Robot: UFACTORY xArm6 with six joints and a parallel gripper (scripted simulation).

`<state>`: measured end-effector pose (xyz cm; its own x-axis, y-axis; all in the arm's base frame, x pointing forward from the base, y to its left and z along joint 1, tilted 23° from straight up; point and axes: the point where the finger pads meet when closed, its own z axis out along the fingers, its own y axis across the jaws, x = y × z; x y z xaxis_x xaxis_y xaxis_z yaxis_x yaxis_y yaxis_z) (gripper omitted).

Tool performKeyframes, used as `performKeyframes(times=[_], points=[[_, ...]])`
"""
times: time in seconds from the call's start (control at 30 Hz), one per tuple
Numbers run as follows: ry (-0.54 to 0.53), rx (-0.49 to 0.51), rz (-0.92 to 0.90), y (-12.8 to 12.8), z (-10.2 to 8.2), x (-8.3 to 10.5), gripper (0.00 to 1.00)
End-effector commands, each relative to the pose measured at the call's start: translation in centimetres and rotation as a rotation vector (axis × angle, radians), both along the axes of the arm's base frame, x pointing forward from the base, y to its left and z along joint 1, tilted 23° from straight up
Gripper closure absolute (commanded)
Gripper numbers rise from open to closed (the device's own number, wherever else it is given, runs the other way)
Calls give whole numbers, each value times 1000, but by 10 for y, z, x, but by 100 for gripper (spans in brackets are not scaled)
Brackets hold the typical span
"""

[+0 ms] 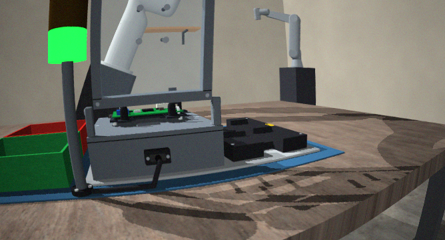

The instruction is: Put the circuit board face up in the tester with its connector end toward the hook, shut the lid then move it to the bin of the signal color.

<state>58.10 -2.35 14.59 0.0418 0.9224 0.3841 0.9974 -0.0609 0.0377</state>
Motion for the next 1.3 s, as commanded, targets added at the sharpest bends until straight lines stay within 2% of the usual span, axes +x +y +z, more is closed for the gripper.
performKeyframes(times=[0.0, 0.63, 0.67, 1.27], points=[[-6, -1, -1, -1, 2, 2, 100], [-6, -1, -1, -1, 2, 3, 100], [-6, -1, -1, -1, 2, 3, 49], [-6, -1, -1, -1, 2, 3, 49]])
